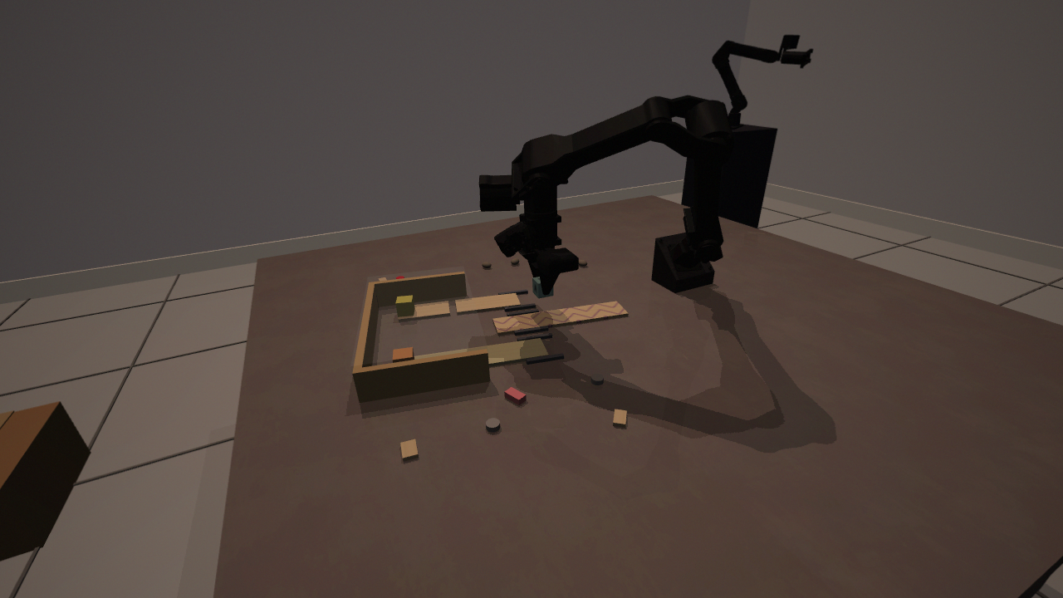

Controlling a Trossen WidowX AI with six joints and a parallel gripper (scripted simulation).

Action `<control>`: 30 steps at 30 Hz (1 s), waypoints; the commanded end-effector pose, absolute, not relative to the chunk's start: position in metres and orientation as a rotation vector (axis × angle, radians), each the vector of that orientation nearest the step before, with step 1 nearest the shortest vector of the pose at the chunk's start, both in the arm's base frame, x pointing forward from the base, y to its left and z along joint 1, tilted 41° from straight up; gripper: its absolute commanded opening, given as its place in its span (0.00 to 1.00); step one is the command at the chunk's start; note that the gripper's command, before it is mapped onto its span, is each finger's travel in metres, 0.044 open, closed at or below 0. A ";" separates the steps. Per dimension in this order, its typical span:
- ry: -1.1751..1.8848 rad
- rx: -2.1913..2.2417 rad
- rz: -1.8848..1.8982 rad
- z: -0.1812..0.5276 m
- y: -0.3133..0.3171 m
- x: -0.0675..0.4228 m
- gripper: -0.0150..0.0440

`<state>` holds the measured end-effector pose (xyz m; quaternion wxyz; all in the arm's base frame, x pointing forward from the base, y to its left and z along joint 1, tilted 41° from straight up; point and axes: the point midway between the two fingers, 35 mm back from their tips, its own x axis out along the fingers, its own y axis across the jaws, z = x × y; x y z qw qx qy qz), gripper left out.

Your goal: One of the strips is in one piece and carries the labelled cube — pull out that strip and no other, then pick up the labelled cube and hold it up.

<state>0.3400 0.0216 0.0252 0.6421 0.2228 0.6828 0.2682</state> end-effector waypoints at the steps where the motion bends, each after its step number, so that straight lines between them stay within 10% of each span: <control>1: 1.550 0.503 0.609 0.027 0.018 0.327 0.25; 30: 1.552 0.502 0.607 0.053 -0.007 0.306 0.25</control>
